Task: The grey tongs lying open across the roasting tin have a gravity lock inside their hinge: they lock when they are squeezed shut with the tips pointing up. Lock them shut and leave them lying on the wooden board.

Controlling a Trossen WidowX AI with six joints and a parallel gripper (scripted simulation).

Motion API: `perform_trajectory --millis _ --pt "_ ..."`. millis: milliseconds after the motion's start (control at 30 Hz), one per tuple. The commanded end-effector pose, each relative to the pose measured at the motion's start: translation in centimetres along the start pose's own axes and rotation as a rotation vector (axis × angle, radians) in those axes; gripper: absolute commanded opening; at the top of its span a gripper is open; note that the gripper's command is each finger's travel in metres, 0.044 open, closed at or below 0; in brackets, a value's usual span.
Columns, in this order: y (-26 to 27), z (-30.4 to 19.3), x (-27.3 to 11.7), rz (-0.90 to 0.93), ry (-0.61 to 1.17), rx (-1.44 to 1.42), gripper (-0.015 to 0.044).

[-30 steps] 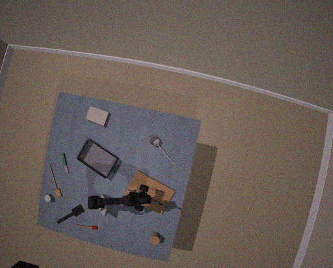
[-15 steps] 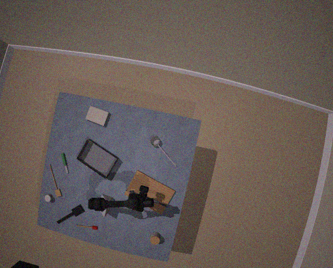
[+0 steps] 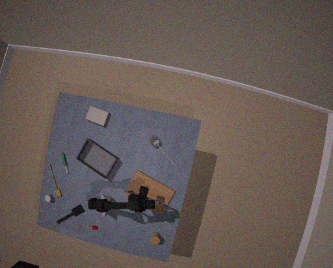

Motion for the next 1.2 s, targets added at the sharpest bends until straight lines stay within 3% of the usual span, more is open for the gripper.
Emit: perform_trajectory --millis 0,1167 --pt "-0.1 0.0 0.0 -0.005 0.0 -0.005 -0.015" --pt "-0.3 -0.2 5.7 -0.006 0.0 -0.006 -0.015"
Point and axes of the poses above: the point midway between the two fingers, 35 mm back from their tips, its own x axis out along the fingers, its own y axis across the jaws, z = x × y, the point moved 6 cm from there along -x, back along the fingers, and after that the axes turned 2 degrees about -x, right-handed, at the moved point
